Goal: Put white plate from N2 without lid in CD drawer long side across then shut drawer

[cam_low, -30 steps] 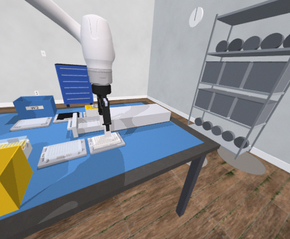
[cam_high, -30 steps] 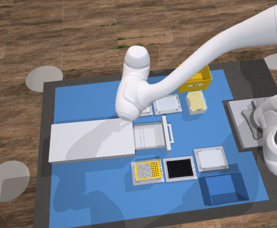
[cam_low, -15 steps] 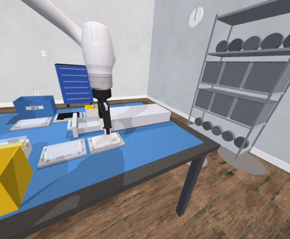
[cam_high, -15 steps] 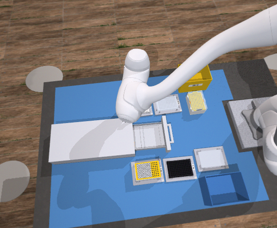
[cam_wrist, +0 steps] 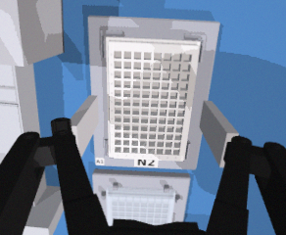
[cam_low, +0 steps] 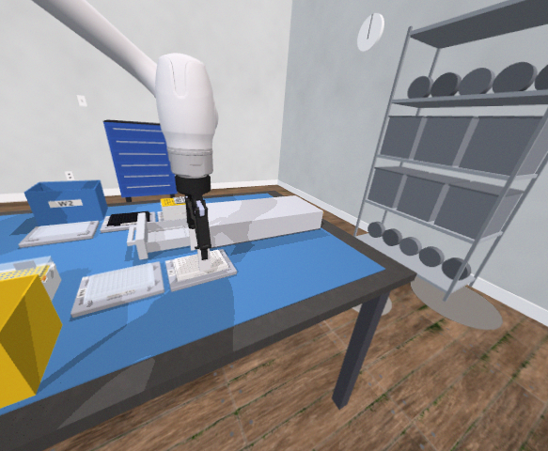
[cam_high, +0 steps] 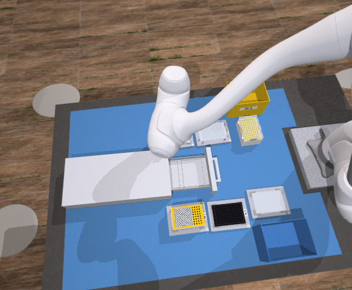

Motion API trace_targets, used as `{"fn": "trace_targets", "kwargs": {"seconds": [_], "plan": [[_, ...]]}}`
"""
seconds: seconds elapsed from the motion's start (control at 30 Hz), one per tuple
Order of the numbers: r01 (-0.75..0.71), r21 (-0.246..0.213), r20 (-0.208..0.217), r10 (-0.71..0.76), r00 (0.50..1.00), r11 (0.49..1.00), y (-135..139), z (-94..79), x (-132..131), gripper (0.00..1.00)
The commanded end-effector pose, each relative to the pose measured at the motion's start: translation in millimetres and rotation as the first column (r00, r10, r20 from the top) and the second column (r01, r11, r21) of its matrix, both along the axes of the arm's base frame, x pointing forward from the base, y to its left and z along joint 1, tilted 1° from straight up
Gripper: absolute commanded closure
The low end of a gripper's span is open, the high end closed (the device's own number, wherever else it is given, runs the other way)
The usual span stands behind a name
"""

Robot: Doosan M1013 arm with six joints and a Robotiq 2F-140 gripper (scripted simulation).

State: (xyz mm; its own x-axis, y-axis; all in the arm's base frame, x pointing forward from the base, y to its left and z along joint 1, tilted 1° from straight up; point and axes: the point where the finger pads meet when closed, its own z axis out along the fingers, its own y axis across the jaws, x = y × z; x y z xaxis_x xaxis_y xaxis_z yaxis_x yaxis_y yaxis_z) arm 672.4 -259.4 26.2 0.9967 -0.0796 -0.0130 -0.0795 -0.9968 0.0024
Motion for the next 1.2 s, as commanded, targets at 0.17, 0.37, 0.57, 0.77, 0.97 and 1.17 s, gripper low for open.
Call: {"fn": "trace_targets", "kwargs": {"seconds": [0.17,0.37,0.57,0.77,0.97,1.17], "plan": [[0.0,0.0,0.0,0.0,1.0,1.0,0,-6.0,0,0.34],[0.0,0.0,0.0,0.0,1.0,1.0,0,-11.3,0,0.34],[0.0,0.0,0.0,0.0,1.0,1.0,0,-19.3,0,0.34],[0.0,0.0,0.0,0.0,1.0,1.0,0,-20.6,0,0.34],[0.0,0.0,0.0,0.0,1.0,1.0,0,-20.6,0,0.35],[0.0,0.0,0.0,0.0,1.0,1.0,0,-20.6,0,0.38]]}}
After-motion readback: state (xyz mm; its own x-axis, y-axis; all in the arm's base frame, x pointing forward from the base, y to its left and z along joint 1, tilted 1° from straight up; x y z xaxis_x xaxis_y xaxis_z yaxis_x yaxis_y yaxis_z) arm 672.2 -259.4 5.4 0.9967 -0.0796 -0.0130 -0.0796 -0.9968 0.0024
